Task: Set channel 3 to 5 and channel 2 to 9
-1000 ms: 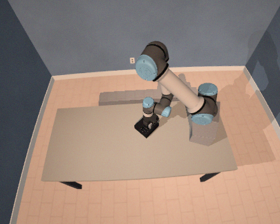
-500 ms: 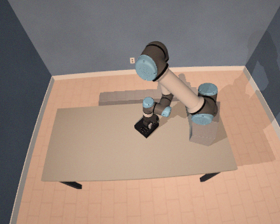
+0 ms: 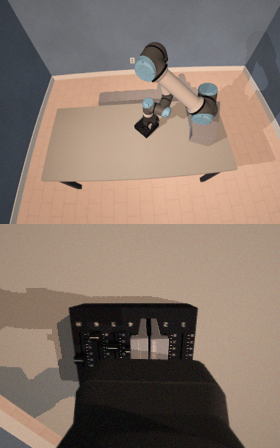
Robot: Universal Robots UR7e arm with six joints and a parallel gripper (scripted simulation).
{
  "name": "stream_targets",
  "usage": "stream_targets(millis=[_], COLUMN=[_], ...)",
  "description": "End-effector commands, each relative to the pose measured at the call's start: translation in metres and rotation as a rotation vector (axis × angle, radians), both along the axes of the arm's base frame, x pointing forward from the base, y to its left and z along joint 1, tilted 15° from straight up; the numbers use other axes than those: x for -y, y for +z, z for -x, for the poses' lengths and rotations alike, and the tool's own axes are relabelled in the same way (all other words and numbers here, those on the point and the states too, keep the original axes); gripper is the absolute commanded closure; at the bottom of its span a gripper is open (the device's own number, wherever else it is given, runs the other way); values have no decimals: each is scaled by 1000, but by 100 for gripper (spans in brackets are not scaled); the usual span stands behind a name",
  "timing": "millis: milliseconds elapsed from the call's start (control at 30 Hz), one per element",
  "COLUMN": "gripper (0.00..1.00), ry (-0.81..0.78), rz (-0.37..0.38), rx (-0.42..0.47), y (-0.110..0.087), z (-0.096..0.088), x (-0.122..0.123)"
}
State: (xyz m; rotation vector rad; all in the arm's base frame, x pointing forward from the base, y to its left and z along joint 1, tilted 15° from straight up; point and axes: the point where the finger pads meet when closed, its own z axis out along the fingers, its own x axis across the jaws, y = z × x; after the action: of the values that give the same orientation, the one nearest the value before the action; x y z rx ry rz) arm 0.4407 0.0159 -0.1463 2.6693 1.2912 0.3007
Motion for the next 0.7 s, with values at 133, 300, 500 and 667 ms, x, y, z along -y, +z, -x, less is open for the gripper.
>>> stream_targets(millis=[133, 300, 500, 667], gripper=[100, 100, 100, 100], ry=[0, 0, 0, 0], rz=[0, 0, 0, 0], rx=[1, 1, 1, 1], y=[-4, -8, -11, -14], z=[-2, -2, -3, -4], x=[0, 1, 1, 1])
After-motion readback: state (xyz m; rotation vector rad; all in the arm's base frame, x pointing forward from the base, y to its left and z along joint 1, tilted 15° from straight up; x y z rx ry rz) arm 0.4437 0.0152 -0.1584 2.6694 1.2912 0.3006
